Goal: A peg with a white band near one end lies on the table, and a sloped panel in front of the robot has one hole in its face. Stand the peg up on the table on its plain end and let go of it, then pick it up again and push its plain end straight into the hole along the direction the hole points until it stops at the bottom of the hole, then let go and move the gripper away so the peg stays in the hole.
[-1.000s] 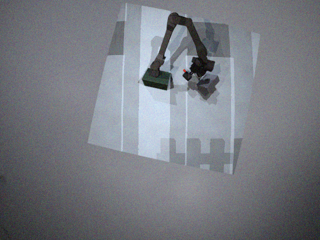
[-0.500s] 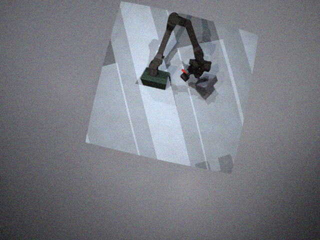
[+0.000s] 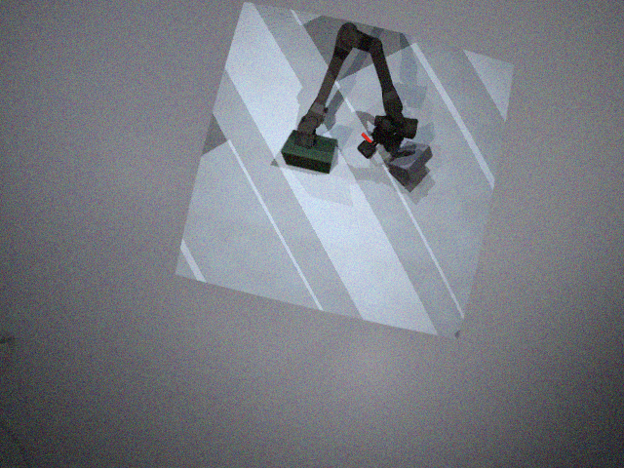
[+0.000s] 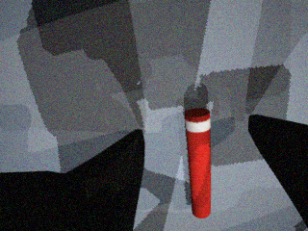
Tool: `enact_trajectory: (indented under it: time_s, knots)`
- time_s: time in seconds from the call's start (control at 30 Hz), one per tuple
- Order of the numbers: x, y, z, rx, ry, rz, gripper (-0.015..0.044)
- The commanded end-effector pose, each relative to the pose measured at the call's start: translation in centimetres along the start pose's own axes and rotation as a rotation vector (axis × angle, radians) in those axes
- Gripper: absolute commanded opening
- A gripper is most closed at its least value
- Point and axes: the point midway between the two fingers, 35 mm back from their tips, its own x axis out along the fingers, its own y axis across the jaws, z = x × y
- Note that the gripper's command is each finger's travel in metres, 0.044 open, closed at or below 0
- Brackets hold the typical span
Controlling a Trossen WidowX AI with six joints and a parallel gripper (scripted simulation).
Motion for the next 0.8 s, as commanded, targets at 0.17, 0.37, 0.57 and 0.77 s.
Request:
enact_trajectory:
  time_s: [0.17, 0.37, 0.57, 0.77]
  knots:
    - [0.14, -0.13, -0.1, 0.008, 0.006, 0.001, 0.011]
    - [0.14, -0.13, -0.1, 0.008, 0.006, 0.001, 0.011]
    - [0.14, -0.13, -0.1, 0.008, 0.006, 0.001, 0.0077]
    - [0.14, -0.13, -0.1, 0.008, 0.006, 0.001, 0.0049]
